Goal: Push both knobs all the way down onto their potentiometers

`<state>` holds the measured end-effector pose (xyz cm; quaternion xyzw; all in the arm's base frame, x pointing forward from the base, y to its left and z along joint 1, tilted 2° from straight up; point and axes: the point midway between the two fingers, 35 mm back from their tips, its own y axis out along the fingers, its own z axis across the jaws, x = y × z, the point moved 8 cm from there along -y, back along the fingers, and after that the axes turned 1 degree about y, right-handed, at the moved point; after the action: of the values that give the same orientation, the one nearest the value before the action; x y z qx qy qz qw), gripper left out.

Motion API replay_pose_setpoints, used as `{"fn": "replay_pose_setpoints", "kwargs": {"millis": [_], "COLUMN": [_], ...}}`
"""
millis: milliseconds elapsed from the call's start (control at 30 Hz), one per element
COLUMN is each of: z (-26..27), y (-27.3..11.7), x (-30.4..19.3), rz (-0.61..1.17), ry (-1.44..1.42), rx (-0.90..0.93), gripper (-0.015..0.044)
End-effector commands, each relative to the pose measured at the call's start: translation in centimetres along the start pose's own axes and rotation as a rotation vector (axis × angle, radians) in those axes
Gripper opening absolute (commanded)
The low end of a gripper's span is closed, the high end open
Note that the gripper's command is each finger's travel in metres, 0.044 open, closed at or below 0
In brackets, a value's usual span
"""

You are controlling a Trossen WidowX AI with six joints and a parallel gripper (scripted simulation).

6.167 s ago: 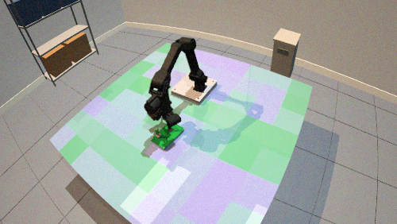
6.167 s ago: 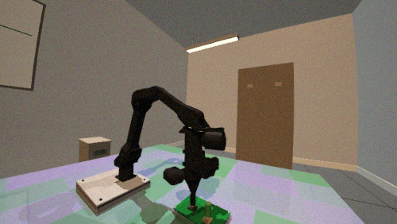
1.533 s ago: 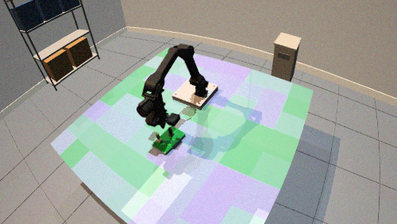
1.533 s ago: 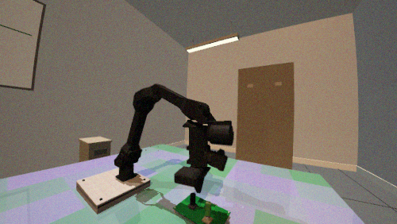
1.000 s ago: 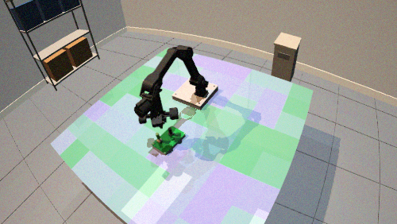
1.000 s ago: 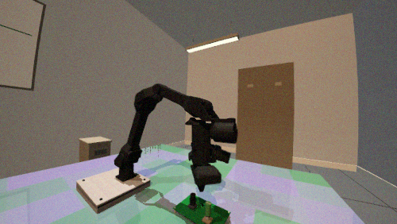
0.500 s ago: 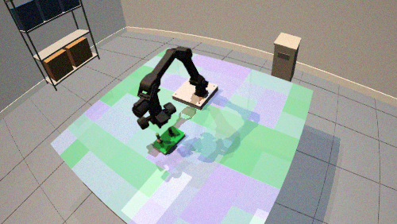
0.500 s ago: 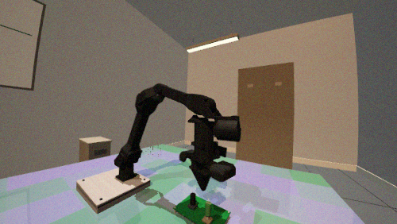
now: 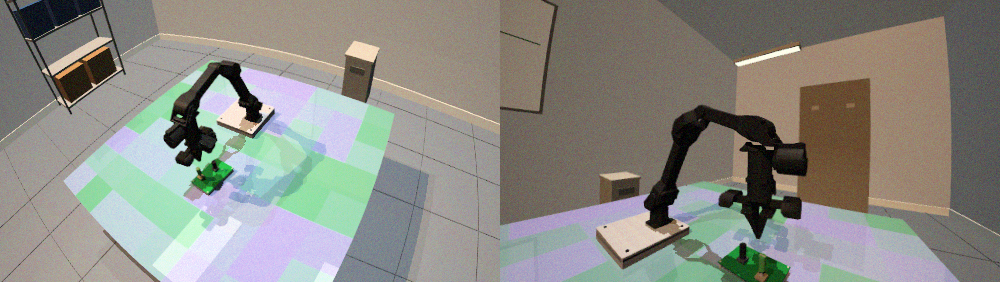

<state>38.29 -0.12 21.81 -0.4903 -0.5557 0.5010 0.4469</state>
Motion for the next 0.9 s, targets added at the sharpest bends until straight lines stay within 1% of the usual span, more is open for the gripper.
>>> {"fn": "replay_pose_setpoints", "kwargs": {"millis": [0, 867], "z": [-0.3, -1.5], "y": [0.0, -1.1], "x": [-0.2, -0.7], "rz": [0.004, 0.0], "ry": [-0.127, -1.025], "rx": [0.006, 0.024], "gripper": [0.0, 0.0]}}
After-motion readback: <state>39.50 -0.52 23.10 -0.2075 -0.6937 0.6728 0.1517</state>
